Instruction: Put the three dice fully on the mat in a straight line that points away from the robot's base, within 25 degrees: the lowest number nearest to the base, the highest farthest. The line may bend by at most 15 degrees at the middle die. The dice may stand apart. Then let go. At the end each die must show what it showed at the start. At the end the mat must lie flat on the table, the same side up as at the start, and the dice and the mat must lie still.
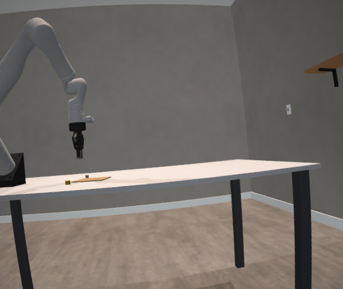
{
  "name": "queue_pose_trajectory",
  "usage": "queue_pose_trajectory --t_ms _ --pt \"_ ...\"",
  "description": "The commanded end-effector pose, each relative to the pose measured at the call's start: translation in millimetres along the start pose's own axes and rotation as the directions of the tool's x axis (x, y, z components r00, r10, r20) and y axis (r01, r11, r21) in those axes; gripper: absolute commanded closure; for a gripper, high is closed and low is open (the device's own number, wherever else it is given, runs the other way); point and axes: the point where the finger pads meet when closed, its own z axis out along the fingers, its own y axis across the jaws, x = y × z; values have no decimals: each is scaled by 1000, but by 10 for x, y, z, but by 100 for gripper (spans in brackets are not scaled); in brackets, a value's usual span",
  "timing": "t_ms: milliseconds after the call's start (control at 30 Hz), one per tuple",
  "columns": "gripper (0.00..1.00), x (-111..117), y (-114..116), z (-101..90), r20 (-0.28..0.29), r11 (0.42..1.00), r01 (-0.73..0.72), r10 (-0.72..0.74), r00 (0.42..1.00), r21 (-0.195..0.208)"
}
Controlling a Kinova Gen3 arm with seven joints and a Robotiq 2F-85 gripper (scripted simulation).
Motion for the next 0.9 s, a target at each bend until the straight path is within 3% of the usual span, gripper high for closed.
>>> queue_pose_trajectory --t_ms 0,167,600,867 --pt "89 -12 4 72 4 1000 1 -1 1000 -2" --pt "89 -11 4 184 4 1000 1 -1 1000 -2" --pt "89 -5 6 773 4 1000 1 -1 1000 -2" --pt "89 -4 6 886 4 1000 1 -1 1000 -2"
